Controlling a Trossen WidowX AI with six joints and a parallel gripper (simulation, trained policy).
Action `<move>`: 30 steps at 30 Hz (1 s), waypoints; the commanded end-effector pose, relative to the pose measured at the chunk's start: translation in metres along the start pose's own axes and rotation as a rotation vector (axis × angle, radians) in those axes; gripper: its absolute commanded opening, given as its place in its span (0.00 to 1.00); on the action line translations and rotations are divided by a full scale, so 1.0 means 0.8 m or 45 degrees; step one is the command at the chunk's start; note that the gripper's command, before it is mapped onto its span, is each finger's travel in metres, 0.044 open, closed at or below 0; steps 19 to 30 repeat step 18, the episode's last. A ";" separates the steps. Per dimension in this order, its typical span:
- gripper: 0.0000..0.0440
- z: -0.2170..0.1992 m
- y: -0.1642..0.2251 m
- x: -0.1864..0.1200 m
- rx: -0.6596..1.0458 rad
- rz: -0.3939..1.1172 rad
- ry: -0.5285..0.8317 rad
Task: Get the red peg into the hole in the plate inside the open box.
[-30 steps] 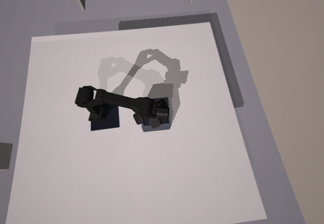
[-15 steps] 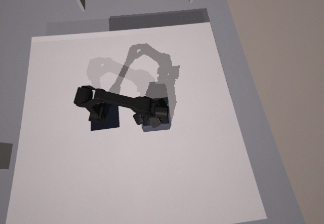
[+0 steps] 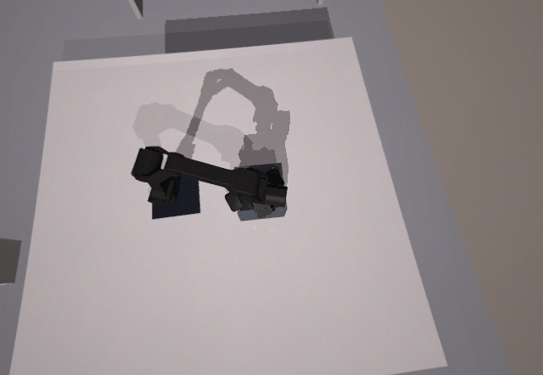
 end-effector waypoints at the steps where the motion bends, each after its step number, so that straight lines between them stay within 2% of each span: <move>1: 0.37 0.018 -0.031 0.036 -0.074 0.072 -0.003; 12: 0.36 0.045 -0.035 0.012 -0.148 0.144 -0.167; 16: 0.39 0.050 -0.037 0.005 -0.168 0.135 -0.187; 30: 0.39 0.054 -0.036 0.002 -0.184 0.159 -0.207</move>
Point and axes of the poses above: the point midway between the two fingers, 35 mm back from their tips, its own x axis out along the fingers, its own z axis across the jaws, y = z × x, the point moved 9 cm from there along -x, back along the fingers, and after that the axes turned 10 degrees about x, right-handed, at the moved point
